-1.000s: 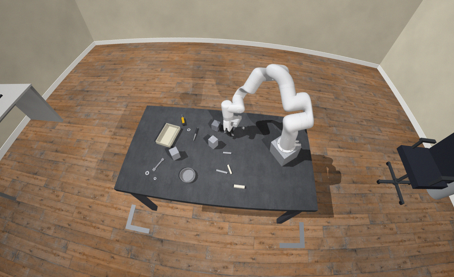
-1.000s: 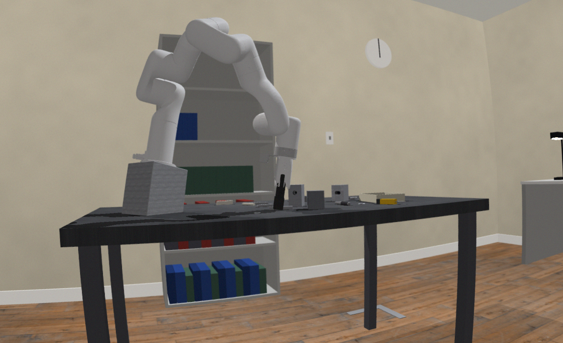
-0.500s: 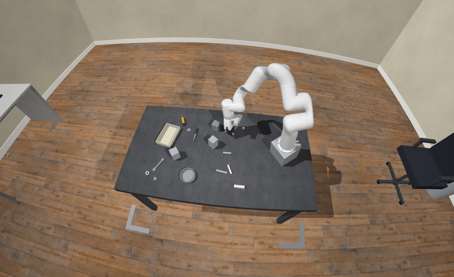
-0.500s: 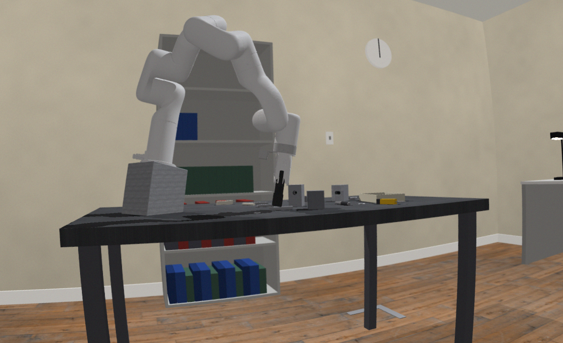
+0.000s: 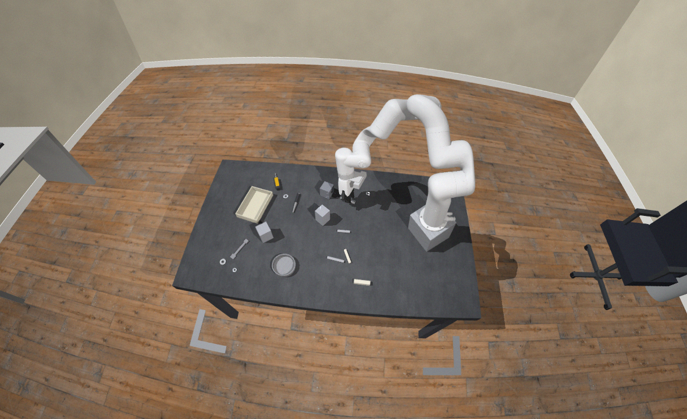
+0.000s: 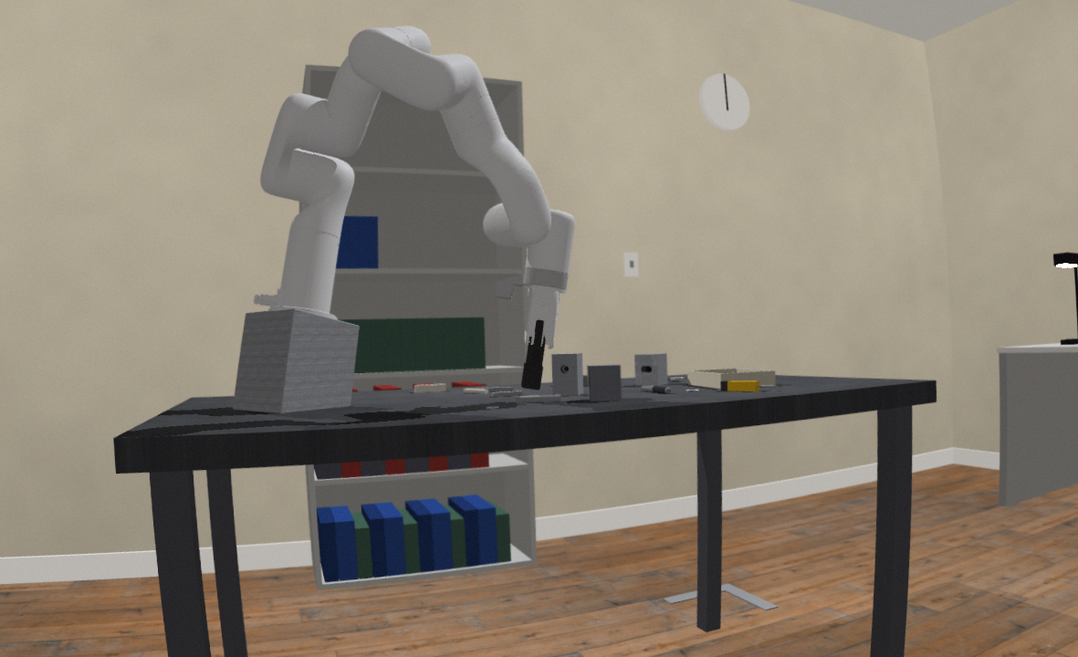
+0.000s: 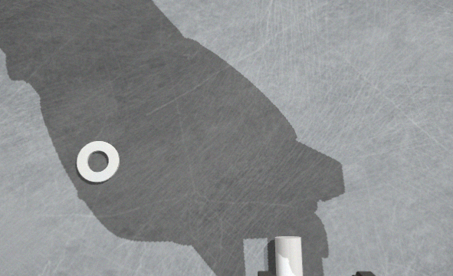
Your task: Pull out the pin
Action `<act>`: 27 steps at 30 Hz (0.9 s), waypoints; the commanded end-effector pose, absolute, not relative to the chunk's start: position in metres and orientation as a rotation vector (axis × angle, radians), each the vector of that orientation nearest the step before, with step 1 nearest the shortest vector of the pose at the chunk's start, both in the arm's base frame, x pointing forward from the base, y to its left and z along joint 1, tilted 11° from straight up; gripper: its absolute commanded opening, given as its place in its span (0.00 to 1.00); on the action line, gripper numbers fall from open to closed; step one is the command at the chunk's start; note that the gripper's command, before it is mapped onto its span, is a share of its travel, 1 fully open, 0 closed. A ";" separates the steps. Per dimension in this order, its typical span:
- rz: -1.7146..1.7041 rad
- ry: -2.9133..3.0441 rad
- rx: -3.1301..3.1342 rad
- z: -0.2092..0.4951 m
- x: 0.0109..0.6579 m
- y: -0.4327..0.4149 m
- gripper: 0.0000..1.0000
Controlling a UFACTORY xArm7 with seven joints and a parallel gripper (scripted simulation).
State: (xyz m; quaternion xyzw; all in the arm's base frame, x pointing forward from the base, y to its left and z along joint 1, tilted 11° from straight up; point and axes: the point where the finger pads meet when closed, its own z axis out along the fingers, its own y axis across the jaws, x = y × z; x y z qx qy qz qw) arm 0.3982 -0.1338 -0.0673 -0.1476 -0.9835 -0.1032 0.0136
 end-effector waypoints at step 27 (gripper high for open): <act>-0.312 -3.062 -0.463 -0.033 0.391 -0.141 0.35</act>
